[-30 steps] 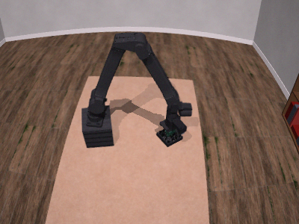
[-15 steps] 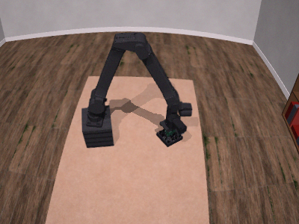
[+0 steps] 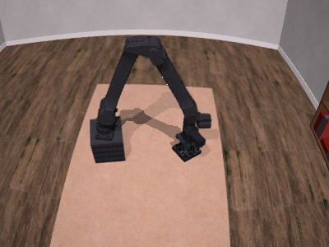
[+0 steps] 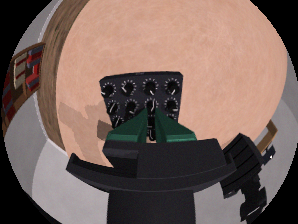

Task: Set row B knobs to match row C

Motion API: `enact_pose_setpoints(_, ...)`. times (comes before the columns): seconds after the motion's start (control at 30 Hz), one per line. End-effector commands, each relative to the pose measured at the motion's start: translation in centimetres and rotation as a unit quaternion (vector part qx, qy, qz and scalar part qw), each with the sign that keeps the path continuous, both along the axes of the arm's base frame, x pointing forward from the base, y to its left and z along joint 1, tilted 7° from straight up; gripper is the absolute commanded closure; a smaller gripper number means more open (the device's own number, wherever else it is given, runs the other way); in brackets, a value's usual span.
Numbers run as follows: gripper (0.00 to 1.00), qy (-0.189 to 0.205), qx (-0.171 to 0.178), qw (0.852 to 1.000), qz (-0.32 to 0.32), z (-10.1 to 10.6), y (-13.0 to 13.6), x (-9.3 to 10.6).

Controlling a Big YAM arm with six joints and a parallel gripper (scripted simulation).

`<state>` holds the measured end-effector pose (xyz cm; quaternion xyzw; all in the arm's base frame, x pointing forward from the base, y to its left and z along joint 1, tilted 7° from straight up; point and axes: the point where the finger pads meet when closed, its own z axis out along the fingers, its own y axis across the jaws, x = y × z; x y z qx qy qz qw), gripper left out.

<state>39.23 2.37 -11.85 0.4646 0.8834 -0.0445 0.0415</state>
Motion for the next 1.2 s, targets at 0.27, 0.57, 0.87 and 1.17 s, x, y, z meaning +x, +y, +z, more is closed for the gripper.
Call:
enact_pose_setpoints(0.27,0.93,-0.012,0.000,1.000,-0.001,-0.06,-0.30,1.47)
enact_pose_setpoints(0.57,0.93,-0.012,0.000,1.000,-0.001,-0.06,-0.30,1.47)
enact_pose_setpoints(0.87,0.93,-0.012,0.000,1.000,0.000,-0.06,-0.30,1.47)
enact_pose_setpoints(1.17,0.93,-0.010,-0.001,1.000,0.011,-0.06,-0.30,1.47)
